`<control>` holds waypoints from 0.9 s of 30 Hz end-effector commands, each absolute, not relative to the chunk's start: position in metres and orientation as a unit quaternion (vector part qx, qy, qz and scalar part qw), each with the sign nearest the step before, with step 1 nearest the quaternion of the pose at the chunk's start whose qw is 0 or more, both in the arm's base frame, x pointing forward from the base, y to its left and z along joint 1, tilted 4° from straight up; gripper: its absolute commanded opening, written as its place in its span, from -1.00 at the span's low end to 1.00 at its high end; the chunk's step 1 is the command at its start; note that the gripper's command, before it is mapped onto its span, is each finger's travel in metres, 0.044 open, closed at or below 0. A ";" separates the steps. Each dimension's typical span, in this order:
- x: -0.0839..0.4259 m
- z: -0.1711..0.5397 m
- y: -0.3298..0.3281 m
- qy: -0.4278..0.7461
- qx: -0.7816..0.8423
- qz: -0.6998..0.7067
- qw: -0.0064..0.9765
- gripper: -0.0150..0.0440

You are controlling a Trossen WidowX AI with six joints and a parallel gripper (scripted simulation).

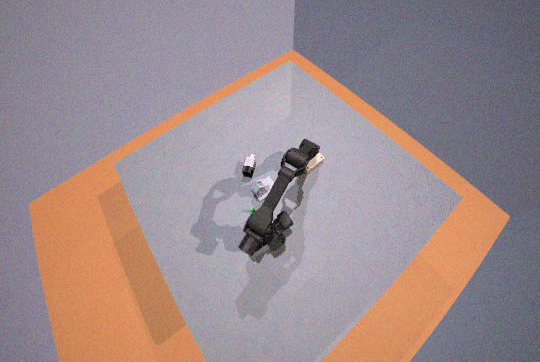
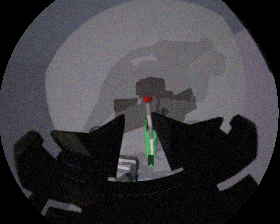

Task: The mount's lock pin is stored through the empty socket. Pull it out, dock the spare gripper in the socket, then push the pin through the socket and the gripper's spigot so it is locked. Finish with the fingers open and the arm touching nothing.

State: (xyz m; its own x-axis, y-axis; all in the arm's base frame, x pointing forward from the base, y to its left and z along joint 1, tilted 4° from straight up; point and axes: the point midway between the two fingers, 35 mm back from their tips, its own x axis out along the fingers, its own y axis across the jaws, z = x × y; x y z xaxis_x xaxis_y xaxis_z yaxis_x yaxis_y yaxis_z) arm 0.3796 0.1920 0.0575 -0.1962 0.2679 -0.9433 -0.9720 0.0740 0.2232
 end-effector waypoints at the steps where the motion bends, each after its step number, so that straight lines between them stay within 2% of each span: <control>1: 0.380 0.068 0.191 0.505 -0.348 0.585 0.531 0.19; 18: 0.373 0.094 0.186 0.523 -0.338 0.587 0.518 0.19; 23: 0.372 0.085 0.187 0.525 -0.337 0.587 0.516 0.63; 27: 0.383 0.113 0.158 0.480 -0.383 0.576 0.540 0.28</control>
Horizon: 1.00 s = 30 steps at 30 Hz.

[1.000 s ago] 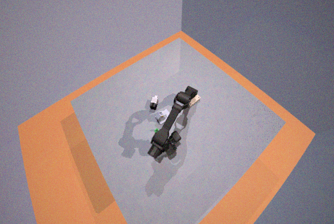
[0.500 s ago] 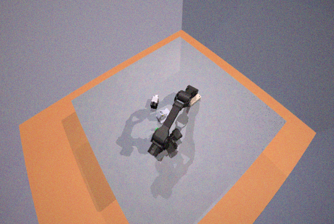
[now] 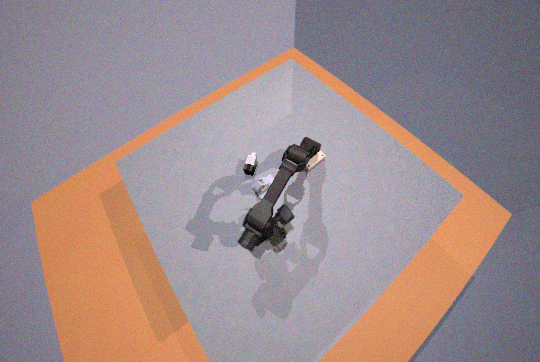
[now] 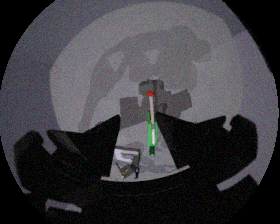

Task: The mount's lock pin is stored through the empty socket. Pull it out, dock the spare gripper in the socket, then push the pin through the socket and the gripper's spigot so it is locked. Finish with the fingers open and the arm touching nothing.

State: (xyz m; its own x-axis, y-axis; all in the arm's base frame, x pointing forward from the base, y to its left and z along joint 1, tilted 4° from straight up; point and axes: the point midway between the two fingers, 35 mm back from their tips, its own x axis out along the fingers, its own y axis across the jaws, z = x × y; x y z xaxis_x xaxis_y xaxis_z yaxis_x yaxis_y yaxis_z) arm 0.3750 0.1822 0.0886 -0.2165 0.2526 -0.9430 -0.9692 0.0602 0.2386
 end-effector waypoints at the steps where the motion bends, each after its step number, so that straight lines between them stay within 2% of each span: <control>1: 0.387 0.124 0.145 0.462 -0.403 0.569 0.549 0.19; 2: 0.389 0.132 0.136 0.448 -0.418 0.563 0.554 0.12; 10: 0.391 0.138 0.128 0.438 -0.431 0.557 0.558 0.12; 18: 0.390 0.072 0.133 0.438 -0.430 0.558 0.559 0.12; 30: 0.390 0.057 0.134 0.438 -0.430 0.558 0.559 0.12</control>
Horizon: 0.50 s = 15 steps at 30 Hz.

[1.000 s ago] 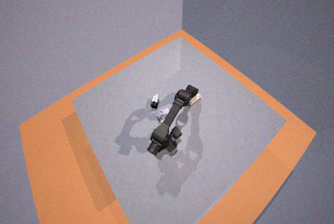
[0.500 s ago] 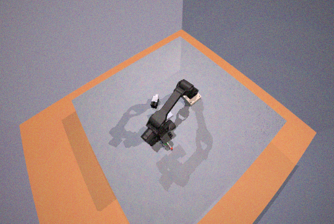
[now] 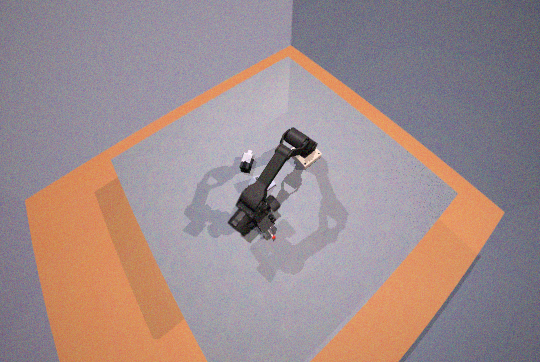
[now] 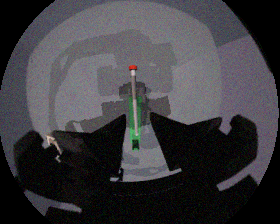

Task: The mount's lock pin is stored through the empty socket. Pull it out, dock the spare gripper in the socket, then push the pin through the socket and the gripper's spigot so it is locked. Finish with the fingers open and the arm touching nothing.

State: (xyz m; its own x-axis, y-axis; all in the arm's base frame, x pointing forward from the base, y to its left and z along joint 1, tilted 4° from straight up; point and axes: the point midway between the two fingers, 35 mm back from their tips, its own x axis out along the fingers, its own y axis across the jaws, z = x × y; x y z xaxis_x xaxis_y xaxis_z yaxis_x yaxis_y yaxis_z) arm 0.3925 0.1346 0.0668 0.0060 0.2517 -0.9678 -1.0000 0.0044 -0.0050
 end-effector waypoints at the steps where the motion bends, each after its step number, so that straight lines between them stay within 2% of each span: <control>1: 0.390 0.056 0.134 0.438 -0.430 0.558 0.559 0.12; 15: 0.391 0.033 0.136 0.438 -0.430 0.558 0.559 0.12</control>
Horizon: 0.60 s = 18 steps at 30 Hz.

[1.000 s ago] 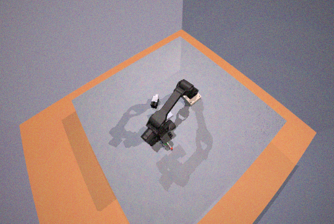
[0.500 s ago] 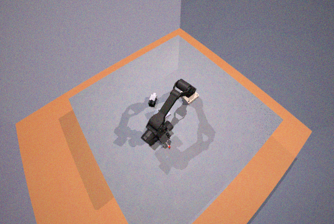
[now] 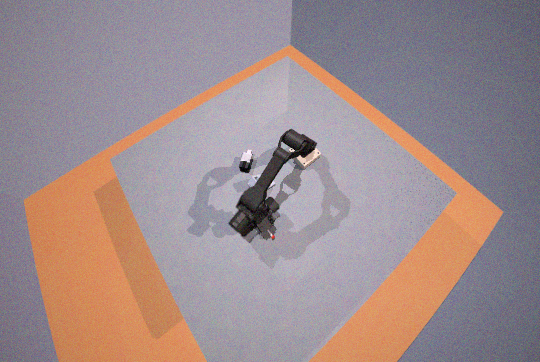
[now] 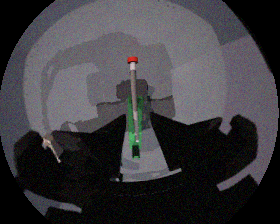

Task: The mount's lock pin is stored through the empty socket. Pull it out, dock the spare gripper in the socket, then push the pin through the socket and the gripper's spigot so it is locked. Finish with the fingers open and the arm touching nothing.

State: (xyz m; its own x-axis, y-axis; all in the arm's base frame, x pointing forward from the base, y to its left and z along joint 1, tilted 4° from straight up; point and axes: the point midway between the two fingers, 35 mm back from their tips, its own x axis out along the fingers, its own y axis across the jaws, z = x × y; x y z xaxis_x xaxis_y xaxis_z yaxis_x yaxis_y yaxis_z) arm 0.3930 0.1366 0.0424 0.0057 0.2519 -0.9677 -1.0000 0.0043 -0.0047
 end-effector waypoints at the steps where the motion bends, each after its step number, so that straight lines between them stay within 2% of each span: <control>1: 0.391 0.031 0.136 0.438 -0.430 0.558 0.559 0.12; 18: 0.390 0.009 0.138 0.438 -0.430 0.558 0.559 0.12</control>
